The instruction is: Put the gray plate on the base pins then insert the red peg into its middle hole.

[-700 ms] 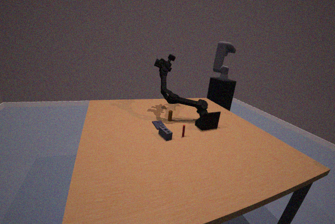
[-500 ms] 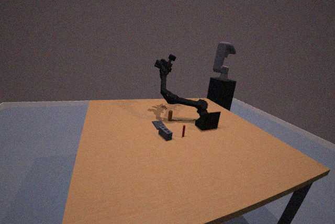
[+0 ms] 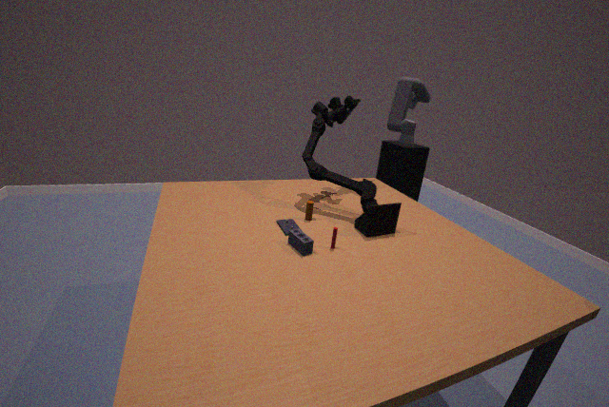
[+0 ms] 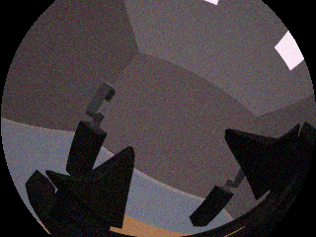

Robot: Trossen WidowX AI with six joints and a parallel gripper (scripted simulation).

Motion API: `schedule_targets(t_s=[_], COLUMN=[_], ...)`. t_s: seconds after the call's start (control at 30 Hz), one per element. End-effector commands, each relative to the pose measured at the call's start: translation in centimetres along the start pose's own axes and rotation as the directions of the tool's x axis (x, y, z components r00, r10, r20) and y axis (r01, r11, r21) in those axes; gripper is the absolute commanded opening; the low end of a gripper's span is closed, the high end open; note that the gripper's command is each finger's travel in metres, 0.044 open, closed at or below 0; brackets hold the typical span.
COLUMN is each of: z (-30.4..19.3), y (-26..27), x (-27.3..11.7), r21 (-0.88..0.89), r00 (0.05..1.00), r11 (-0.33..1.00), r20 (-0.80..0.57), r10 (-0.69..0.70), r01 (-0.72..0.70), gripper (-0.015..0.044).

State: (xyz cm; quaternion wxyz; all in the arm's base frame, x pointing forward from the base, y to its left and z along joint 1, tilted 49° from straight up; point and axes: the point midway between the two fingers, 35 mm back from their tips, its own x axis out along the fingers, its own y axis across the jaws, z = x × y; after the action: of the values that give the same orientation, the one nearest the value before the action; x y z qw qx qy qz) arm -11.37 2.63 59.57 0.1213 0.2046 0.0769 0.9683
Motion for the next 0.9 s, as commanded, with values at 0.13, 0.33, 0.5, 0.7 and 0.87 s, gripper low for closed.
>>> schedule_targets(t_s=[0.13,0.33,0.5,0.7,0.87], z=[-4.3,-7.5,-9.6,-11.4,-12.8], y=[-9.8,-19.3,-26.5,-33.0,-37.6], x=[5.0,5.3,3.1,-1.1,-6.1], r21=[0.169,0.274,0.328,0.374,0.399], r00=[0.914,0.719,0.519,0.291,0.088], r11=[0.901,0.664,0.42,0.135,-0.114], r20=[-0.152,-0.259,-0.334,-0.401,-0.453], r10=[-0.377,-0.645,-0.787,-0.869,-0.887], r01=[0.4,0.695,0.847,0.918,0.91], gripper=[0.044,0.044,0.044,0.044,0.044])
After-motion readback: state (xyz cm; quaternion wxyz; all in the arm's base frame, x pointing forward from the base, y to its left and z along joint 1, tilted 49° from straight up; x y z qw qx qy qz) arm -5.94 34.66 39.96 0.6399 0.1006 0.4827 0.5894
